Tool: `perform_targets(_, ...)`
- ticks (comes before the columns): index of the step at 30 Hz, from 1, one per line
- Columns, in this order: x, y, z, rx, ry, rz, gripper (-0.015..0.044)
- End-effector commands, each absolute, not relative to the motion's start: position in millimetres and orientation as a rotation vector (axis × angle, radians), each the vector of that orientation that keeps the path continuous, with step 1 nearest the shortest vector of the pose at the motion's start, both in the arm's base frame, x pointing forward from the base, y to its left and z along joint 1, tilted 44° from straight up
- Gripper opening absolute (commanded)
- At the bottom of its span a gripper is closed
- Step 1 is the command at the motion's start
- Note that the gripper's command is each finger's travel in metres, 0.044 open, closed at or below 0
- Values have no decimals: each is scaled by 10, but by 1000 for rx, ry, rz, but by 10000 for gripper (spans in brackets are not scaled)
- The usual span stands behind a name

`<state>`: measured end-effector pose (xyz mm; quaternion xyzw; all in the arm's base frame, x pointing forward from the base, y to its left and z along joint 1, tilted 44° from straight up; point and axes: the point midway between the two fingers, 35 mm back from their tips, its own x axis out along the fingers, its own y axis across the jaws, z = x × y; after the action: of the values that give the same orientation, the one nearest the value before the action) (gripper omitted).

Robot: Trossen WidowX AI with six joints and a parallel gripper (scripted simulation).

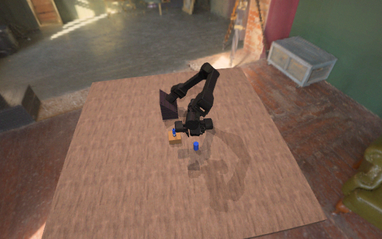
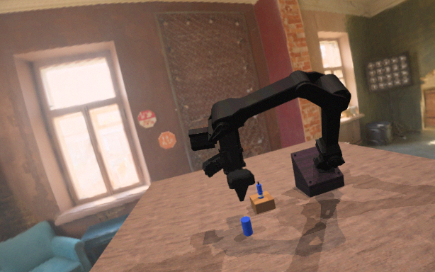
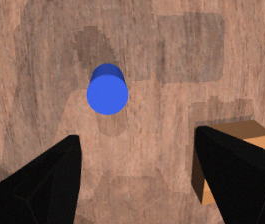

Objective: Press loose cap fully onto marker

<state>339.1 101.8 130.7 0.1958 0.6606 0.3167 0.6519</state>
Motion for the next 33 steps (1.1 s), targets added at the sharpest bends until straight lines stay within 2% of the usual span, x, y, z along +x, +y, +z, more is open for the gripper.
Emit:
perform_targets(1, 3331, 1085, 1348, 451, 1529, 753, 243)
perform_targets(33, 3300, 1617, 846, 452, 1528, 755, 243)
